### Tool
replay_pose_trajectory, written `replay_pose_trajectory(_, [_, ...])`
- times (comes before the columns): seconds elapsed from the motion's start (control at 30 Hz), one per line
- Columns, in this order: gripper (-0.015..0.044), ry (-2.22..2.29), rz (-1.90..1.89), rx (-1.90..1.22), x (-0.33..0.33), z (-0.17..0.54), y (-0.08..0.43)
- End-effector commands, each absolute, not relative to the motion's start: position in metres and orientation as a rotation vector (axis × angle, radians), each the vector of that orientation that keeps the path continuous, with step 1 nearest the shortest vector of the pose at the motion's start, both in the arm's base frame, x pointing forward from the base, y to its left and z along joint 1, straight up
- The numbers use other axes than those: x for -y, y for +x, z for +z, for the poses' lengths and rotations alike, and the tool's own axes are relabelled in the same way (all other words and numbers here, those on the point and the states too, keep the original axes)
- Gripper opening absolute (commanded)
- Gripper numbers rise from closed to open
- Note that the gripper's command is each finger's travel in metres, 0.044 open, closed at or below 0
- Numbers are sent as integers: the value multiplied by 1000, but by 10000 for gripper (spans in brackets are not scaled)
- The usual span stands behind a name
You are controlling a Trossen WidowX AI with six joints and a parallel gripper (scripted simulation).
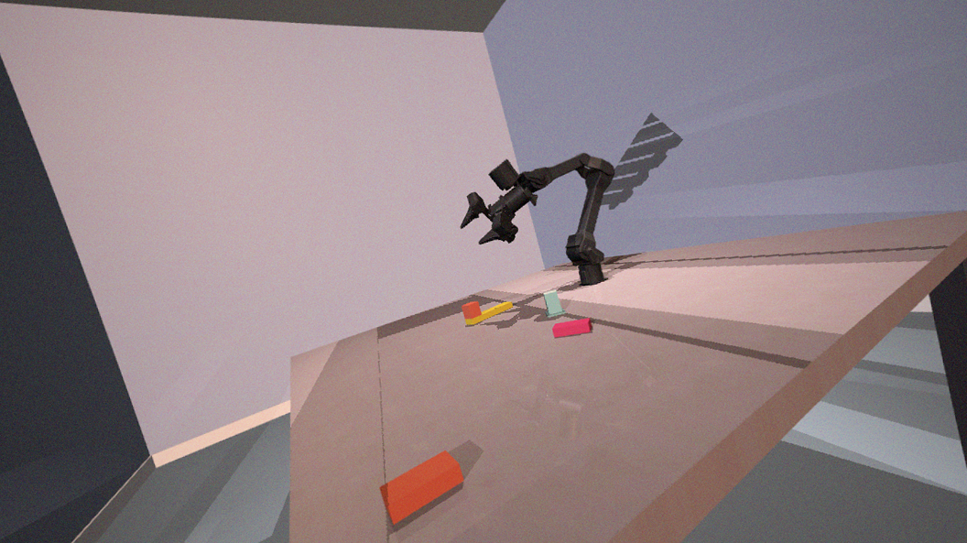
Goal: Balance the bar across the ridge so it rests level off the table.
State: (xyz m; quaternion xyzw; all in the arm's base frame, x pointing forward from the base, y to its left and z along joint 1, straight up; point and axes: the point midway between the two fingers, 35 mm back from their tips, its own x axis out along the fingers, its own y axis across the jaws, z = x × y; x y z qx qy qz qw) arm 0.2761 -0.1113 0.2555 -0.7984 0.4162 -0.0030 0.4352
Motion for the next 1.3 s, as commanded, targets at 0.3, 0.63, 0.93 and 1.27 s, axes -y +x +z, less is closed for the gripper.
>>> replay_pose_trajectory(0.3, [315,-1757,-61,-1011,112,250,282])
replay_pose_trajectory(0.63, [315,-1481,-123,-984,112,244,289])
replay_pose_trajectory(0.93, [315,-1228,-182,-967,111,238,295])
replay_pose_trajectory(1.27, [315,-943,-252,-955,110,231,300])
